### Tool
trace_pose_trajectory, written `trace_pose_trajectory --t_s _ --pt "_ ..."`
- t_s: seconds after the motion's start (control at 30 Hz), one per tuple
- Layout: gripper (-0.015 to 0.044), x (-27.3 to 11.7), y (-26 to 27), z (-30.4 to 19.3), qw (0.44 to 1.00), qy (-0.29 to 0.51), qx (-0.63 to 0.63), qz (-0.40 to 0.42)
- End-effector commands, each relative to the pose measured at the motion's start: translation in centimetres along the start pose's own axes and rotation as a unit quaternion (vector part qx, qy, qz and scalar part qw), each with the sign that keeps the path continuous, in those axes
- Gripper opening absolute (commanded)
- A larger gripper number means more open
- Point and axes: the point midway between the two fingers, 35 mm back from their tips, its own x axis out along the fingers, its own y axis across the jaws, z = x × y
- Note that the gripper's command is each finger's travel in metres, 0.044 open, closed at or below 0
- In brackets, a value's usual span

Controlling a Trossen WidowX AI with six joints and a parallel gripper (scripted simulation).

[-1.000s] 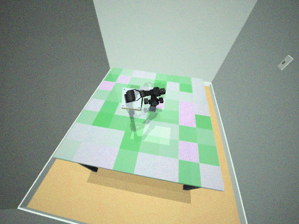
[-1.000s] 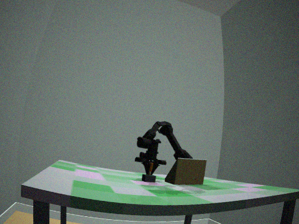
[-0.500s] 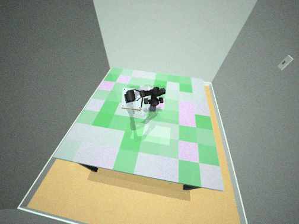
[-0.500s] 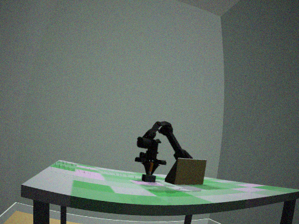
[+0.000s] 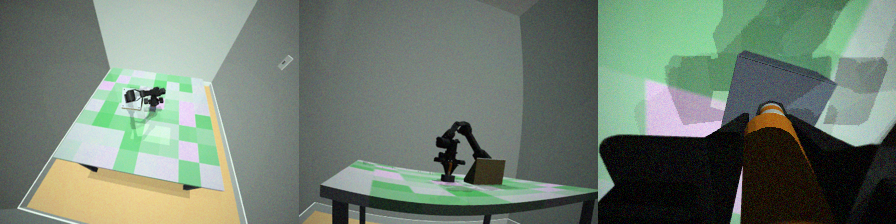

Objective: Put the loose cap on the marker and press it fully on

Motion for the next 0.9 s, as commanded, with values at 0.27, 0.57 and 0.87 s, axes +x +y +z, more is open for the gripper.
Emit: trace_pose_trajectory --t_s 0.27,0.57,0.87 --pt "0.0236 0.0 0.0 0.0 1.0 0.0 0.0 0.0" --pt "0.044 0.0 0.0 0.0 1.0 0.0 0.0 0.0" --pt "0.044 -7.7 0.4 0.0 1.0 -0.001 0.001 0.007"
